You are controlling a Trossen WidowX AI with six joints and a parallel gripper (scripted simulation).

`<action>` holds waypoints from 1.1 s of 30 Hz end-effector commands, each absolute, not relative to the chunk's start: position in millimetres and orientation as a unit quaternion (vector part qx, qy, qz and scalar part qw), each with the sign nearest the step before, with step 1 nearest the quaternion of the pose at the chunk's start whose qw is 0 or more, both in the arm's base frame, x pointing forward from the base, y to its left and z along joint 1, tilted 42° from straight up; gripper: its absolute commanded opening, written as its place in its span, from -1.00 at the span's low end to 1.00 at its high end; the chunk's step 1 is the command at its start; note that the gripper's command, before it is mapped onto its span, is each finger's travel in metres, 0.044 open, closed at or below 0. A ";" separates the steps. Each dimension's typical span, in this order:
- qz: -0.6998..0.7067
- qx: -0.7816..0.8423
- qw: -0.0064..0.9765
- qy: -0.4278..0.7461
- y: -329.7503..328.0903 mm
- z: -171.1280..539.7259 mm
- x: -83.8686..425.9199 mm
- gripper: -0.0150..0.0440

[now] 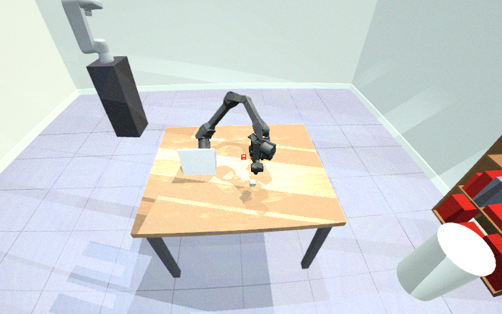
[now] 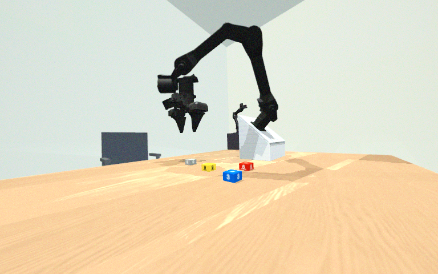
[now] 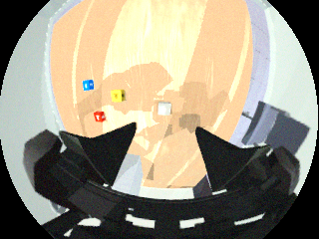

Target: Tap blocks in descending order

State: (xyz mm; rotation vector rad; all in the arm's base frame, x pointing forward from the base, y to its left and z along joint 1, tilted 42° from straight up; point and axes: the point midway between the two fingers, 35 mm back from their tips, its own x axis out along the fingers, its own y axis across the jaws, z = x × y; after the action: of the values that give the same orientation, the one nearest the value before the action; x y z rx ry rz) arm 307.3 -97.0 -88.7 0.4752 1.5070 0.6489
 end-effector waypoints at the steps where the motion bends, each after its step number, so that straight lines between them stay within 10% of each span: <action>1: 0.289 0.210 0.657 0.664 -96.4 -87.7 307.6 0.86; 33: 0.293 0.215 0.653 0.665 62.1 56.1 230.4 0.86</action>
State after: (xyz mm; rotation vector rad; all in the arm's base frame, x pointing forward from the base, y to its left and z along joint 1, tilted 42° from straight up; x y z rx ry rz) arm 233.7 60.1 55.4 0.4751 1.5071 0.6691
